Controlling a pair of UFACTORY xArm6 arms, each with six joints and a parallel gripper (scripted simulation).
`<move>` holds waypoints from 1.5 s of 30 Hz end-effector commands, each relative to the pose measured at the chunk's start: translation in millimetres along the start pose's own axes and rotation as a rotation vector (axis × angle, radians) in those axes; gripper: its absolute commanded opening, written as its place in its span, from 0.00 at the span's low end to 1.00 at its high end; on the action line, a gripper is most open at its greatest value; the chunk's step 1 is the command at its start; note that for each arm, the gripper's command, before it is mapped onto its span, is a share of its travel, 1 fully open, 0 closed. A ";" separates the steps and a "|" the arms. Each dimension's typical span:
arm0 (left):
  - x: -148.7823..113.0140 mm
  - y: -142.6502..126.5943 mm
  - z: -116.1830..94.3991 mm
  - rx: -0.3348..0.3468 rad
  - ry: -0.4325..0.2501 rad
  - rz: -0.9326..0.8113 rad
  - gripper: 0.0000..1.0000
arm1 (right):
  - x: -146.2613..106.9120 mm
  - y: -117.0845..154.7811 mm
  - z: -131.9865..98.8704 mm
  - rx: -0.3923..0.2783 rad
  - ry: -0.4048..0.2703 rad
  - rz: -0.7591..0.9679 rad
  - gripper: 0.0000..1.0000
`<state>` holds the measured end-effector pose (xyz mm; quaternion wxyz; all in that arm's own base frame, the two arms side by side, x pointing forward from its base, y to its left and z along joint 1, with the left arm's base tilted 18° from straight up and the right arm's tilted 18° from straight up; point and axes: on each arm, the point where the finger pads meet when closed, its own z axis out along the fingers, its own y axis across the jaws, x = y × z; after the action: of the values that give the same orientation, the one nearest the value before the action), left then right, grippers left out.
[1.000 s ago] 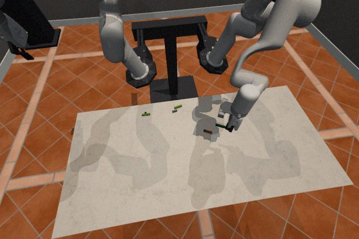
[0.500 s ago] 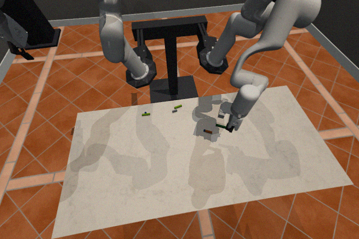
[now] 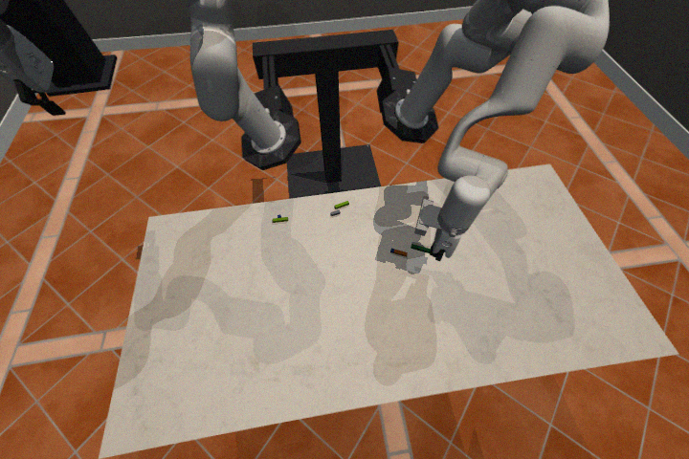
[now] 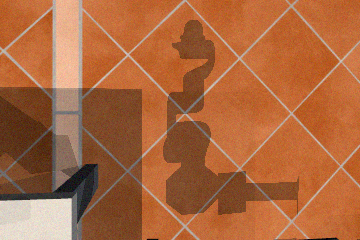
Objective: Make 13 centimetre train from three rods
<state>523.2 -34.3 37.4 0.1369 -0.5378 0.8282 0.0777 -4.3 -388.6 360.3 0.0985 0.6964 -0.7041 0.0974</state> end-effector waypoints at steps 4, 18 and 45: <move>-0.9 -2.7 19.8 0.005 -0.002 -0.001 0.06 | 0.8 0.1 -1.3 0.000 0.004 0.000 1.00; -0.8 -2.9 44.6 0.005 -0.002 -0.001 0.06 | 0.8 0.1 -1.3 0.000 0.004 0.000 1.00; -0.8 -2.9 44.6 0.005 -0.002 -0.001 0.06 | 0.8 0.1 -1.3 0.000 0.004 0.000 1.00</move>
<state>530.9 -21.8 -6.5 0.1375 -0.5379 0.8281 0.0776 -4.3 -388.6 360.3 0.0985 0.6964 -0.7041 0.0974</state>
